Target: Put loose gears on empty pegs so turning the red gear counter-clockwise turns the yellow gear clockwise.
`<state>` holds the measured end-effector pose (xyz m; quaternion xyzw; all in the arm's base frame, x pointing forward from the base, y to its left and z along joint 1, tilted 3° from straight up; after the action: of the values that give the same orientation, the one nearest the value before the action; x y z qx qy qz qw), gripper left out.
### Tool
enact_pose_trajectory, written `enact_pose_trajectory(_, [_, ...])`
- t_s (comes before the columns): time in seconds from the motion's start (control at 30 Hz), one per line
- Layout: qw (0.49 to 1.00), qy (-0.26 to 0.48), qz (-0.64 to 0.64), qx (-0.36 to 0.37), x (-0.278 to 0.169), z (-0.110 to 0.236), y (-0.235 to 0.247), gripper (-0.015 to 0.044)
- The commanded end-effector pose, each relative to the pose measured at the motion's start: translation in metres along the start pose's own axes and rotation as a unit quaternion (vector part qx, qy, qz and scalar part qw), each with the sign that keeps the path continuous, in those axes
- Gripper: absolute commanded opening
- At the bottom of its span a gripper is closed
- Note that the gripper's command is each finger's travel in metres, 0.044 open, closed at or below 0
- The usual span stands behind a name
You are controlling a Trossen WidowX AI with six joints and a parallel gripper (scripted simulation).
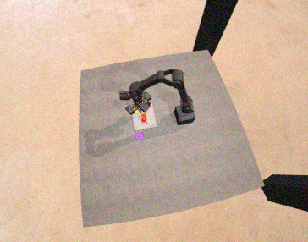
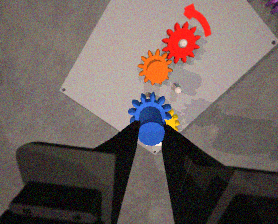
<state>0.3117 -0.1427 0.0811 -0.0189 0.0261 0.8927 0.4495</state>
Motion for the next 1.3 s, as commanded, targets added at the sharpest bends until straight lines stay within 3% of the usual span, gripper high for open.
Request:
enact_pose_trajectory(0.0, [0.999, 0.0, 0.041, 0.001, 0.0, -0.004, 0.0, 0.0])
enact_pose_trajectory(0.43, [0.992, 0.0, 0.126, 0.001, 0.0, -0.022, 0.0, 0.0])
enact_pose_trajectory(1.1, [0.997, 0.0, -0.081, 0.001, 0.0, -0.045, 0.001, 0.0])
enact_pose_trajectory(1.27, [0.997, 0.0, -0.073, 0.001, 0.0, -0.045, 0.001, 0.0])
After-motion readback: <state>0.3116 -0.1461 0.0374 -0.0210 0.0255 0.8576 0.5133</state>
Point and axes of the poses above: the point midway between the two fingers, 35 mm back from their tips, its own z axis back along the fingers, its own y axis across the jaws, x = y × z, the point moved 5 cm from there along z, back along the fingers, and after that the axes turned 15 degrees about z, right-handed, at the moved point
